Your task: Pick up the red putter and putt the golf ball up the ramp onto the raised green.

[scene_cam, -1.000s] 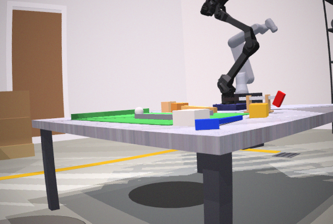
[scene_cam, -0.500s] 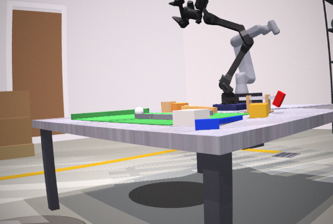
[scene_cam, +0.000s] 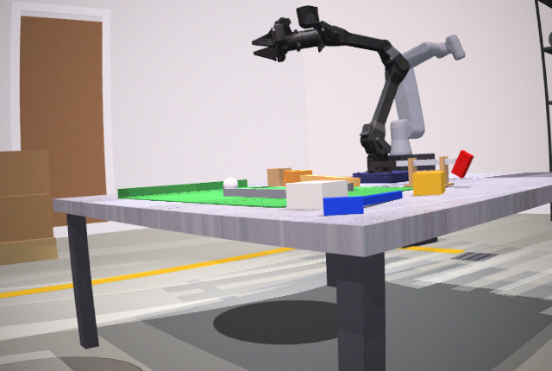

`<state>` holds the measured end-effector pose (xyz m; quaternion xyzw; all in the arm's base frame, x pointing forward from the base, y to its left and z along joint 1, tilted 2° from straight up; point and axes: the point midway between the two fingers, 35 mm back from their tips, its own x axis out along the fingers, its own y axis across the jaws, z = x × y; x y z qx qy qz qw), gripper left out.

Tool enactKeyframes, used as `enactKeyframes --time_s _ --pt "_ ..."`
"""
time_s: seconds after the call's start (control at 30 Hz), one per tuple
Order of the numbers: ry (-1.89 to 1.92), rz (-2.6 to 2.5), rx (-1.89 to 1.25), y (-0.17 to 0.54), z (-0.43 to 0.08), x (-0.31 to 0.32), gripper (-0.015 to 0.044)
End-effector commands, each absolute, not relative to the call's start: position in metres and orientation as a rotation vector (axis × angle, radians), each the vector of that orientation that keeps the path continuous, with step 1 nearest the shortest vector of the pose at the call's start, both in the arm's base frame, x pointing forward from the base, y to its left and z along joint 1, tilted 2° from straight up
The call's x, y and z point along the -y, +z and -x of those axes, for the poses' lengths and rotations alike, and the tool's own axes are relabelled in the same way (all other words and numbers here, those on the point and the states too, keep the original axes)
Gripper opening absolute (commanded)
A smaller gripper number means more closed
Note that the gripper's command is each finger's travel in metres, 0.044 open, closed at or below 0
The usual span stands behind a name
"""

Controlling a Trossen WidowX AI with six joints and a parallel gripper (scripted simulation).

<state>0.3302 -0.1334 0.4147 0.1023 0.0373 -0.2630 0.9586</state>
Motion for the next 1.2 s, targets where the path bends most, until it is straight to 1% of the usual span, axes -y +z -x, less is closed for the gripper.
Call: enactKeyframes --time_s 0.0,0.17,0.33,0.5,0.7,0.83,0.93,1.17 --pt "-0.329 -0.063 -0.286 0.365 -0.361 0.081 0.044" --pt "-0.065 0.118 -0.475 0.314 -0.376 0.014 0.044" --pt "0.233 0.363 -0.644 0.261 -0.37 -0.052 0.044" --pt "0.565 0.607 -0.762 0.212 -0.344 -0.114 0.044" --pt "1.027 0.903 -0.841 0.157 -0.286 -0.178 0.044" --pt "1.351 1.078 -0.849 0.128 -0.236 -0.208 0.044" --pt "1.521 1.155 -0.84 0.116 -0.206 -0.229 0.044" --pt "1.555 1.171 -0.837 0.114 -0.199 -0.232 0.044"
